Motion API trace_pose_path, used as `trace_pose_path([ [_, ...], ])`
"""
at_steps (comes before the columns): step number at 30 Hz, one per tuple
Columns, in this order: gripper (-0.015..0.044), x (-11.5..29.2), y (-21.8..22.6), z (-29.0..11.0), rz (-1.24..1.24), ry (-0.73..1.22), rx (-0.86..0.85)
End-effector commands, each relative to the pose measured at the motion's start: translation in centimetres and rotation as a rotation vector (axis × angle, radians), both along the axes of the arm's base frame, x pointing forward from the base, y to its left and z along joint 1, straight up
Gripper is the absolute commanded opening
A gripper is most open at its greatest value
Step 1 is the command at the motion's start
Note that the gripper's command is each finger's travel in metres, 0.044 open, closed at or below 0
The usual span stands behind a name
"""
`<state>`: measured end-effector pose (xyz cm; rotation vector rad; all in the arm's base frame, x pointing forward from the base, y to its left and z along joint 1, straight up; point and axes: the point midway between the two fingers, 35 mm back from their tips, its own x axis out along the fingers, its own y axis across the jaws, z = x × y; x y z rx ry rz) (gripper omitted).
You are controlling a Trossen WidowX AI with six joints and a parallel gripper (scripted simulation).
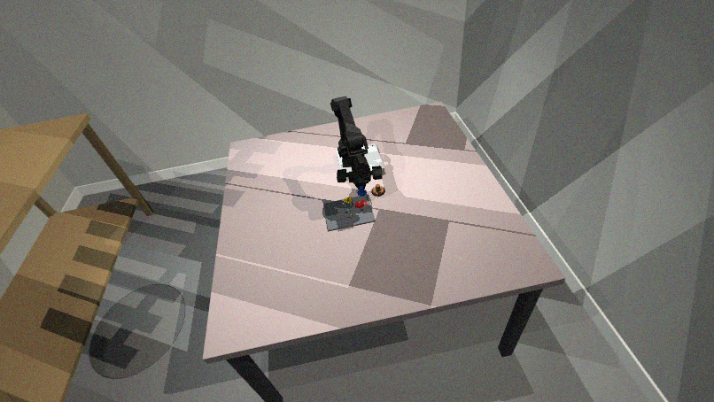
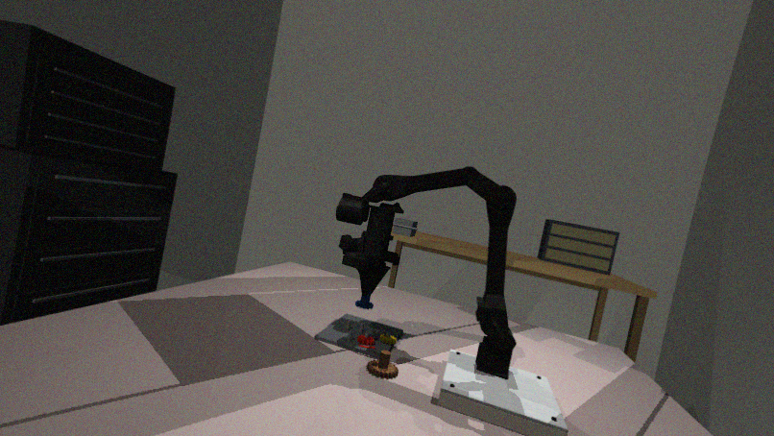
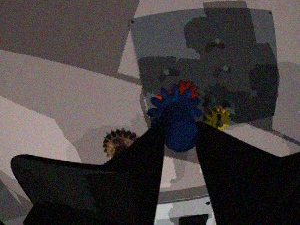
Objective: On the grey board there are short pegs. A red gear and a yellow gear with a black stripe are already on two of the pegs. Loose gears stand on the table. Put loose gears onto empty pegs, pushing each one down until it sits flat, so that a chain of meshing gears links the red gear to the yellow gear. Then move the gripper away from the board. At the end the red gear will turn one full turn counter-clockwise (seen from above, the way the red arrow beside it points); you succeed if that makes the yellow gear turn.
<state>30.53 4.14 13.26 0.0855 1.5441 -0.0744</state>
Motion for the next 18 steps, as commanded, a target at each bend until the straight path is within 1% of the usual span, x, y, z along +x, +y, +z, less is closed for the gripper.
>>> trace_pose_path([
  [1,0.0,-0.2,-0.7,-0.3,0.005,-0.006,-0.003],
  [18,0.0,-1.1,-4.0,-2.6,0.006,-0.005,-0.006],
])
